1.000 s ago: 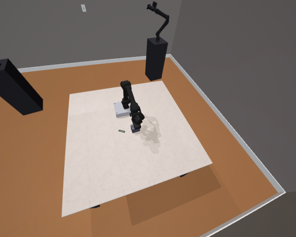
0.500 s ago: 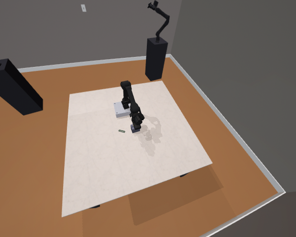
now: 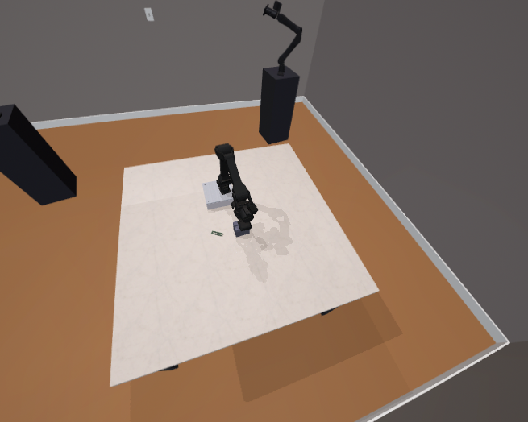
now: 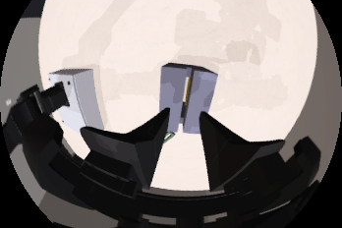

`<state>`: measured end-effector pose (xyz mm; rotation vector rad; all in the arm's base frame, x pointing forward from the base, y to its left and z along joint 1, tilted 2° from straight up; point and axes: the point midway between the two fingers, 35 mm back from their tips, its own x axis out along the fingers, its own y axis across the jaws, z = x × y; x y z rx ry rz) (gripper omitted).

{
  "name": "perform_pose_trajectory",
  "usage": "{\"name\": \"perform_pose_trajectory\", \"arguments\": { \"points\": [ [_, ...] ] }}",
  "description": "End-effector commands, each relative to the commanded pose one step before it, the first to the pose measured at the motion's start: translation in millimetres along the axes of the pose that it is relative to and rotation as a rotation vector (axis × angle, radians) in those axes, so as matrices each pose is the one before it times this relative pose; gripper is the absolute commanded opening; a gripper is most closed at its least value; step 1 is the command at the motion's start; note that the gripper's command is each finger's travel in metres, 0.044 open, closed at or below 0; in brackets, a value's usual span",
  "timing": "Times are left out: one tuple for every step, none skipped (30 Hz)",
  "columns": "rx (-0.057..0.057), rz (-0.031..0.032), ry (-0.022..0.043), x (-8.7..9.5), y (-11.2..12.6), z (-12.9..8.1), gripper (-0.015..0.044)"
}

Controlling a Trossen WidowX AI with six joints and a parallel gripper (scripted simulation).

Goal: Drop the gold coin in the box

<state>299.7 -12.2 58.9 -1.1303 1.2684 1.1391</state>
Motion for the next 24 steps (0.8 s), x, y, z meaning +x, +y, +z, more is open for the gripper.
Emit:
{"name": "perform_pose_trajectory", "arguments": {
  "points": [
    [0.0,-0.00096,-0.00004,-3.34,-0.24,0.0,0.0213],
    [0.0,0.00021,0.00001,-3.58,0.0,-0.02,0.0239],
    [0.0,0.00028,0.00001,-4.63,0.07,-0.03,0.0266],
    [0.0,0.00022,0.00001,-3.6,0.11,-0.03,0.0292],
    [0.0,0.00013,0.00001,-2.16,0.09,-0.02,0.0318],
    [0.0,0.00005,0.0,-0.72,0.03,-0.01,0.0344],
    [0.0,0.0,0.0,0.0,0.0,0.0,0.0371],
    [0.0,0.0,0.0,0.0,0.0,0.0,0.0397],
    [0.0005,-0.0002,-0.00002,-2.52,-0.01,0.01,0.0423],
    [0.0005,0.00089,0.00004,-7.3,0.25,0.0,0.044],
    [0.0005,0.00202,0.0001,-12.12,0.93,-0.04,0.044],
    [-0.0004,0.00341,0.0002,-11.89,1.62,-0.09,0.044],
    [-0.0007,0.00282,0.00017,-6.99,1.31,-0.08,0.044],
    [-0.0003,0.001,0.00006,-2.32,0.49,-0.03,0.044],
    [0.0,0.0,0.0,0.0,0.0,0.0,0.044],
    [0.0,0.0,0.0,0.0,0.0,0.0,0.044],
    [0.0,0.0,0.0,0.0,0.0,0.0,0.044],
    [0.0,0.0,0.0,0.0,0.0,0.0,0.044],
    [0.0,0.0,0.0,0.0,0.0,0.0,0.044],
    [0.0,0.0,0.0,0.0,0.0,0.0,0.044],
    [0.0,0.0,0.0,0.0,0.0,0.0,0.044],
    [0.0,0.0,0.0,0.0,0.0,0.0,0.044],
    [0.0,0.0,0.0,0.0,0.0,0.0,0.044],
    [0.0,0.0,0.0,0.0,0.0,0.0,0.044]
  ]
}}
